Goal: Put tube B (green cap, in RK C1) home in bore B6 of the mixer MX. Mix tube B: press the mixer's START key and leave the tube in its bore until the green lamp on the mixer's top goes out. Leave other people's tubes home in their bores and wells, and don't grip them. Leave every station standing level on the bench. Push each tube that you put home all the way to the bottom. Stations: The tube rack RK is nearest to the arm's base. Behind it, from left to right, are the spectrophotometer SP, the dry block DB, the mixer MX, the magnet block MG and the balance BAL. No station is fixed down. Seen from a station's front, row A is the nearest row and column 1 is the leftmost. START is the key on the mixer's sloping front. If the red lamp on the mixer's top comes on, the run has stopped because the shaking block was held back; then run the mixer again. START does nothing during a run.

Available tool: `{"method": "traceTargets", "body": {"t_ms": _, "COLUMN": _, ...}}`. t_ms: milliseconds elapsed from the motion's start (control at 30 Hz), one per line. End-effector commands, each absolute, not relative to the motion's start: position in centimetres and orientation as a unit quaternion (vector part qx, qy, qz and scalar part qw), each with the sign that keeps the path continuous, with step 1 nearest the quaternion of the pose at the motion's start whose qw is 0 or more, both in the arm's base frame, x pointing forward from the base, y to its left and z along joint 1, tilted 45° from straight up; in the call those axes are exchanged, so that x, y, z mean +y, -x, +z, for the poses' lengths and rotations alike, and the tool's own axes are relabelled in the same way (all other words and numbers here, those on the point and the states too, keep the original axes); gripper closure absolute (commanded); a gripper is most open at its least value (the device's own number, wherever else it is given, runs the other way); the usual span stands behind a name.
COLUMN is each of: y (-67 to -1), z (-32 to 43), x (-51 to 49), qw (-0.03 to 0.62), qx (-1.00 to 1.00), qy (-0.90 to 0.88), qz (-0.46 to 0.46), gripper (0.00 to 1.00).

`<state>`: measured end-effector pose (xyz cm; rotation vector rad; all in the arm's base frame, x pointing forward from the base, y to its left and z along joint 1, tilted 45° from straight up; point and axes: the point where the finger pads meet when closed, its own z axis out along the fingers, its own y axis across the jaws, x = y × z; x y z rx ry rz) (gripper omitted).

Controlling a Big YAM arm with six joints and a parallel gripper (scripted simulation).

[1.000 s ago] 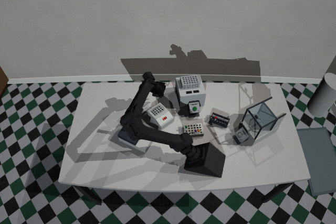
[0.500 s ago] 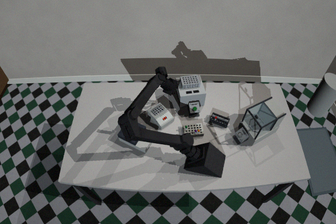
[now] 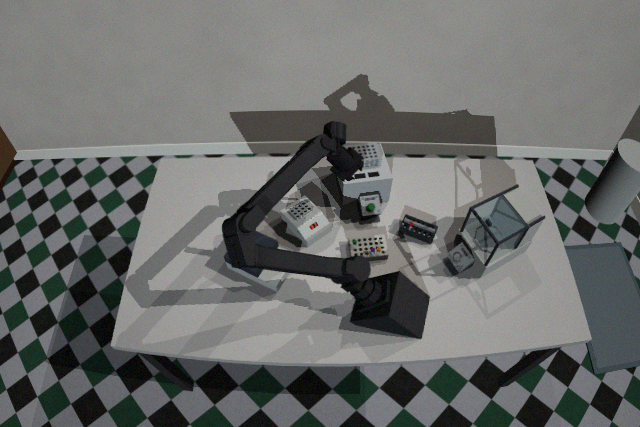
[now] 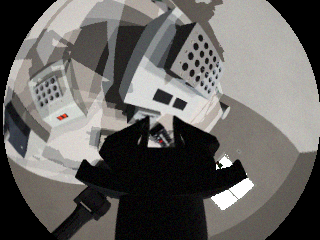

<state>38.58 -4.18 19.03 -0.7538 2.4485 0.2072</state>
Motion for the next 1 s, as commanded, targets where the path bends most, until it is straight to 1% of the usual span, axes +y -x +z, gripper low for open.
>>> {"method": "traceTargets", "body": {"t_ms": 0, "y": -36.9, "z": 17.3, "x": -6.5, "qw": 0.256, "qx": 0.930, "qy": 0.247, "qz": 0.096, "gripper": 0.64}}
{"method": "traceTargets", "body": {"t_ms": 67, "y": -36.2, "z": 17.0, "x": -6.9, "qw": 0.253, "qx": 0.931, "qy": 0.242, "qz": 0.099, "gripper": 0.64}}
{"method": "traceTargets", "body": {"t_ms": 300, "y": -31.9, "z": 14.6, "x": -9.2, "qw": 0.219, "qx": 0.949, "qy": 0.162, "qz": 0.159, "gripper": 0.64}}
{"method": "traceTargets", "body": {"t_ms": 367, "y": -31.9, "z": 14.6, "x": -9.2, "qw": 0.219, "qx": 0.949, "qy": 0.162, "qz": 0.159, "gripper": 0.64}}
{"method": "traceTargets", "body": {"t_ms": 500, "y": -29.5, "z": 13.6, "x": -10.0, "qw": 0.204, "qx": 0.953, "qy": 0.110, "qz": 0.197, "gripper": 0.64}}
{"method": "traceTargets", "body": {"t_ms": 567, "y": -28.0, "z": 13.0, "x": -9.4, "qw": 0.192, "qx": 0.951, "qy": 0.094, "qz": 0.224, "gripper": 0.64}}
{"method": "traceTargets", "body": {"t_ms": 633, "y": -27.4, "z": 13.2, "x": -9.1, "qw": 0.194, "qx": 0.950, "qy": 0.093, "qz": 0.225, "gripper": 0.64}}
{"method": "traceTargets", "body": {"t_ms": 700, "y": -26.3, "z": 12.5, "x": -7.9, "qw": 0.175, "qx": 0.946, "qy": 0.089, "qz": 0.258, "gripper": 0.64}}
{"method": "traceTargets", "body": {"t_ms": 767, "y": -25.2, "z": 12.5, "x": -6.0, "qw": 0.174, "qx": 0.943, "qy": 0.106, "qz": 0.262, "gripper": 0.64}}
{"method": "traceTargets", "body": {"t_ms": 833, "y": -25.1, "z": 12.6, "x": -5.9, "qw": 0.173, "qx": 0.944, "qy": 0.106, "qz": 0.261, "gripper": 0.64}}
{"method": "traceTargets", "body": {"t_ms": 967, "y": -24.6, "z": 12.6, "x": -5.4, "qw": 0.163, "qx": 0.938, "qy": 0.100, "qz": 0.289, "gripper": 0.64}}
